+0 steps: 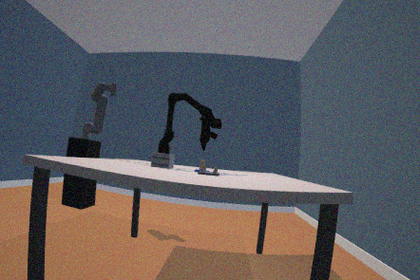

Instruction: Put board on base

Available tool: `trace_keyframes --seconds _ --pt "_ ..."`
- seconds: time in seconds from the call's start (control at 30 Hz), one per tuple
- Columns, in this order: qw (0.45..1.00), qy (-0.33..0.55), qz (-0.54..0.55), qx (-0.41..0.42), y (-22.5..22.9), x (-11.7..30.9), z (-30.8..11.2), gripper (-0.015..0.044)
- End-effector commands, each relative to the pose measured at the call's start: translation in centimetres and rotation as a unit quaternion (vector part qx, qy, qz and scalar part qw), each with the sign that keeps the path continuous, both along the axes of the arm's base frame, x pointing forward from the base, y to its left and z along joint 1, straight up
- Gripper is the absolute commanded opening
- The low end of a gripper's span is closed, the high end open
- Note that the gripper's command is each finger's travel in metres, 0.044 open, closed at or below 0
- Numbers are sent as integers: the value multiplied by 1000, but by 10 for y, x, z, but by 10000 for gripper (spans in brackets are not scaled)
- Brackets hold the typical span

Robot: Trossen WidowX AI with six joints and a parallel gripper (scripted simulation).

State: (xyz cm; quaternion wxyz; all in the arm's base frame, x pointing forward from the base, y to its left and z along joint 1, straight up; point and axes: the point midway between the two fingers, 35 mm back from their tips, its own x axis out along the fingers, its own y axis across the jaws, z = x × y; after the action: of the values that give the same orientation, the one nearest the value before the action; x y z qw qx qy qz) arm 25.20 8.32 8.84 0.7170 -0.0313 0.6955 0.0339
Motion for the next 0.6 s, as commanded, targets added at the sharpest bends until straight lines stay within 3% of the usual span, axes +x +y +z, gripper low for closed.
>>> trace_keyframes --seconds 0.0,0.1,0.57 --pt "1000 5 -10 2 0 0 -4 440" --pt "1000 5 -10 2 2 4 -33 440" --pt "1000 5 -10 2 2 4 -53 440"
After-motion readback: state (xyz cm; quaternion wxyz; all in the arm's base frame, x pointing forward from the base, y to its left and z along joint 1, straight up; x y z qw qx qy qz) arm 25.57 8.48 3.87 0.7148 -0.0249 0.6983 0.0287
